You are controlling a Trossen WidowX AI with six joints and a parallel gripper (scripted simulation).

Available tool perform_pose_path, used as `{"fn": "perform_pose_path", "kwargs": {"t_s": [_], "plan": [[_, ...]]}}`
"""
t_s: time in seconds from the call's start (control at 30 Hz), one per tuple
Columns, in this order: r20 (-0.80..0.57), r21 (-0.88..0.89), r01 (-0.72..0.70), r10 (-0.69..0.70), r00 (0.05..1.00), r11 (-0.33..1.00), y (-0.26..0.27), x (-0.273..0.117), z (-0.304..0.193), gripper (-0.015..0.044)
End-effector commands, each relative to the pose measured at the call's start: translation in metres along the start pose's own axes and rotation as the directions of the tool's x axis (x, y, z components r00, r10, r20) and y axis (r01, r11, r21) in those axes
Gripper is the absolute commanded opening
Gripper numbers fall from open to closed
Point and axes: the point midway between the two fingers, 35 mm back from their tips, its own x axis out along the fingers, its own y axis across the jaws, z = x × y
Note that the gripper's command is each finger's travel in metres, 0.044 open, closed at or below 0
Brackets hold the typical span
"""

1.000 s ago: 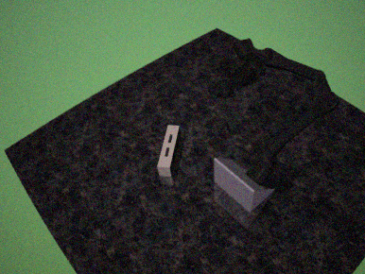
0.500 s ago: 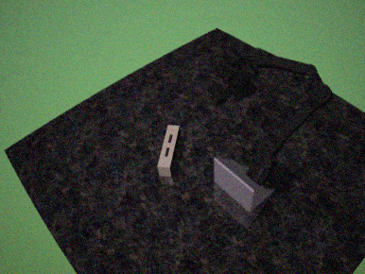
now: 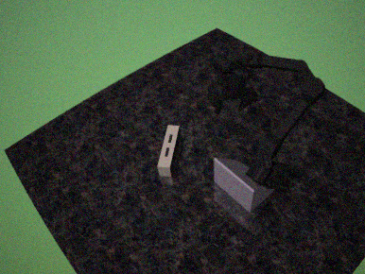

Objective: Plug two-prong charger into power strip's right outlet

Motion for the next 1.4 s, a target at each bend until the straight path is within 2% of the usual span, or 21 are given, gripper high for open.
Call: {"fn": "perform_pose_path", "kwargs": {"t_s": [0.0, 0.43, 1.37], "plan": [[-0.034, 0.043, 0.04, -0.038, 0.999, 0.998, 0.0, 0.005, -0.004, 0.044], [-0.133, 0.198, 0.187, -0.162, 0.978, 0.962, -0.004, 0.016, -0.017, 0.044], [-0.134, 0.201, 0.188, -0.163, 0.977, 0.961, -0.011, 0.05, -0.018, 0.044]]}}
